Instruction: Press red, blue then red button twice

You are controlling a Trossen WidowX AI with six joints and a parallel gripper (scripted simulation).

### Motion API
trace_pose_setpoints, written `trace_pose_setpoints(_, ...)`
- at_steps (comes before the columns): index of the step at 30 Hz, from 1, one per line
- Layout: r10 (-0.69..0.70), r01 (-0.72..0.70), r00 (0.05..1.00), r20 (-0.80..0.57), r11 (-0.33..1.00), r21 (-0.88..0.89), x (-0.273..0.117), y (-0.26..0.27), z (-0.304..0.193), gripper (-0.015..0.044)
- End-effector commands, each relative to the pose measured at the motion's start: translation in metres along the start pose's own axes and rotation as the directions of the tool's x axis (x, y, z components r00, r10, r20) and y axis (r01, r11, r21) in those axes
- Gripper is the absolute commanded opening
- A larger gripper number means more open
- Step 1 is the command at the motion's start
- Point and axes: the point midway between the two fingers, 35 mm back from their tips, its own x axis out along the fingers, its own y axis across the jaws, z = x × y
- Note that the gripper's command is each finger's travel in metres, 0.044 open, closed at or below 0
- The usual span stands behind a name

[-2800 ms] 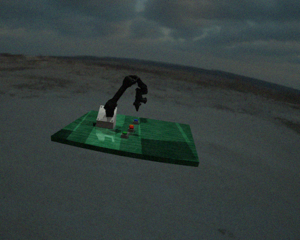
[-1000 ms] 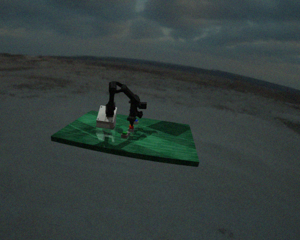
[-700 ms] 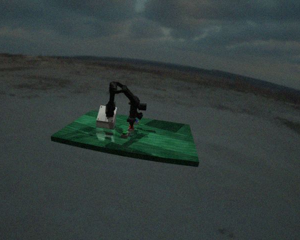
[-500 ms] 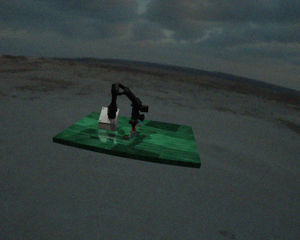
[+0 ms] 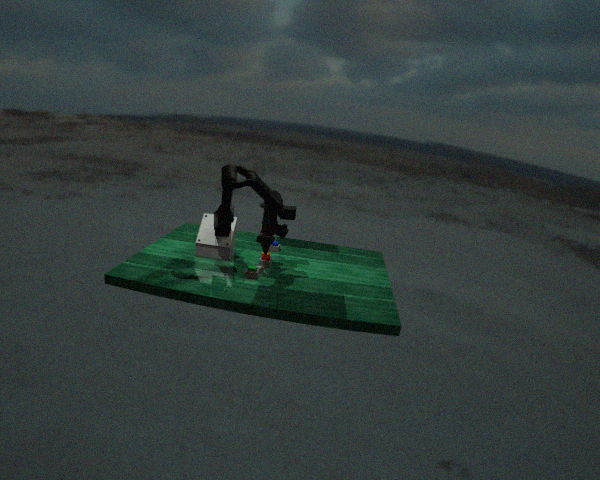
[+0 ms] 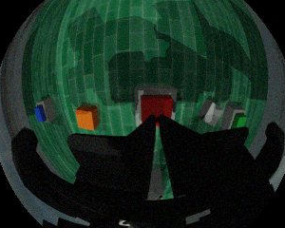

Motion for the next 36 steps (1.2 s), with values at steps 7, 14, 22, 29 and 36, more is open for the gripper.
trace_pose_setpoints(7,0.007,-0.007,1.000,0.009,1.000,0.011,-0.015,-0.001,0.002,0.0020)
trace_pose_setpoints(14,0.007,-0.007,1.000,0.009,1.000,0.011,-0.004,0.000,0.002,0.0020)
trace_pose_setpoints(22,0.006,-0.006,1.000,0.009,1.000,0.011,0.009,0.000,0.002,0.0020)
trace_pose_setpoints(29,0.005,-0.005,1.000,0.009,1.000,0.011,0.017,-0.001,0.002,0.0020)
trace_pose_setpoints(36,0.005,-0.005,1.000,0.009,1.000,0.011,0.017,-0.001,0.002,0.0020)
